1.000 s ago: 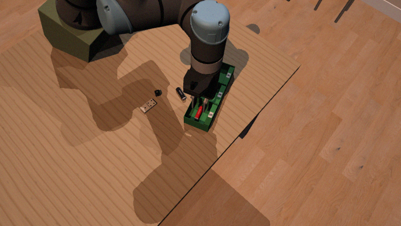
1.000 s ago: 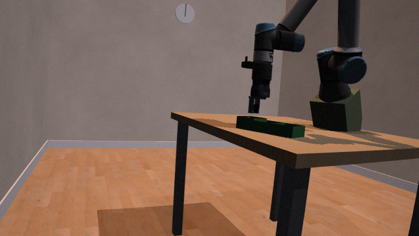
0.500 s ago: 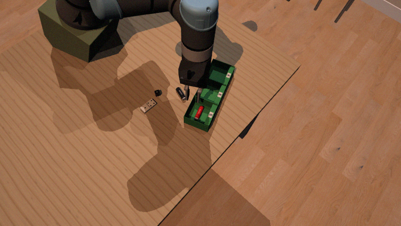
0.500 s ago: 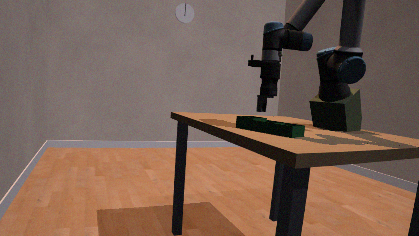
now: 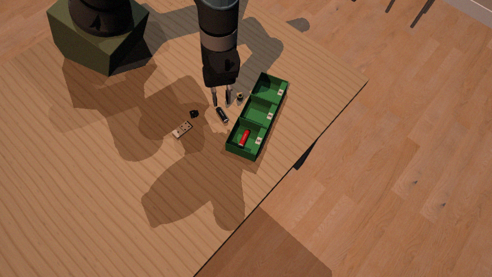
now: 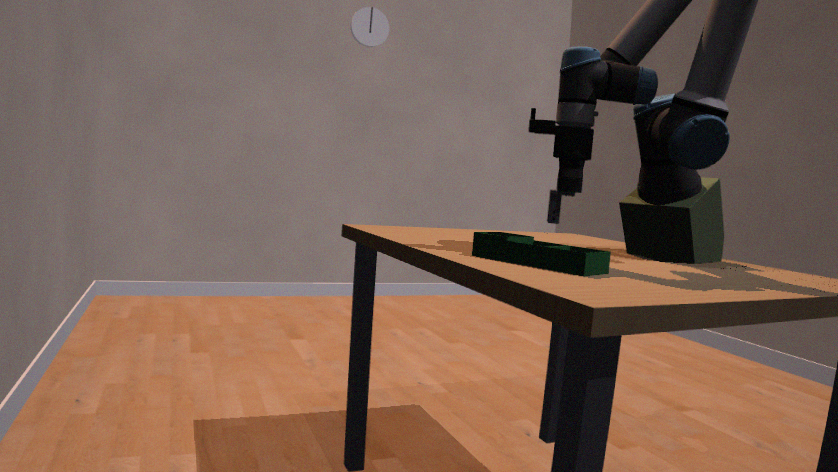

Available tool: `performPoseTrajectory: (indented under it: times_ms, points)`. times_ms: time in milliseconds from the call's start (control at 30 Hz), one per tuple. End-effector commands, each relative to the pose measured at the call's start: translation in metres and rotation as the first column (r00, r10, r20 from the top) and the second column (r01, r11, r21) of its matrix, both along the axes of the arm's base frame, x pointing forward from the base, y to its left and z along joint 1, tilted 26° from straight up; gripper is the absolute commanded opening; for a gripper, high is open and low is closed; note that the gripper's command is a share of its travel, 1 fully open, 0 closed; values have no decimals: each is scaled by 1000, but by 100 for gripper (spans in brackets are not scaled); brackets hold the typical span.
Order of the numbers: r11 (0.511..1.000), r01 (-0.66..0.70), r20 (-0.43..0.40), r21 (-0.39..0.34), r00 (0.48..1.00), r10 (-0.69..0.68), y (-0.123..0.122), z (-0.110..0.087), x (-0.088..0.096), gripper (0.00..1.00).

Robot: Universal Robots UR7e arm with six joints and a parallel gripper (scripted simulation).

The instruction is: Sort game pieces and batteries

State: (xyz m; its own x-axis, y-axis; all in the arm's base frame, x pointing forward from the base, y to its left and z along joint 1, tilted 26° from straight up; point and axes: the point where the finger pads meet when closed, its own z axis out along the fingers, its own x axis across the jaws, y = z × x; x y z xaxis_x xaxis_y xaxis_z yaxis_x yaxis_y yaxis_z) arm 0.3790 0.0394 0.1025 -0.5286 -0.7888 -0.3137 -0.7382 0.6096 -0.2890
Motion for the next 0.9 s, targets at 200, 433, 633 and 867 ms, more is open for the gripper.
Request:
performPoseTrajectory:
  times_ms: [200,433,633,867]
  points:
    - [953,-282,23,-106,958,286,-1,1,-1,60]
    - [953,-282,23,-106,958,286,-1,1,-1,60]
    - [953,-282,23,-106,958,286,-1,1,-1,60]
    - [954,-282,23,-106,958,286,-1,1,-1,60]
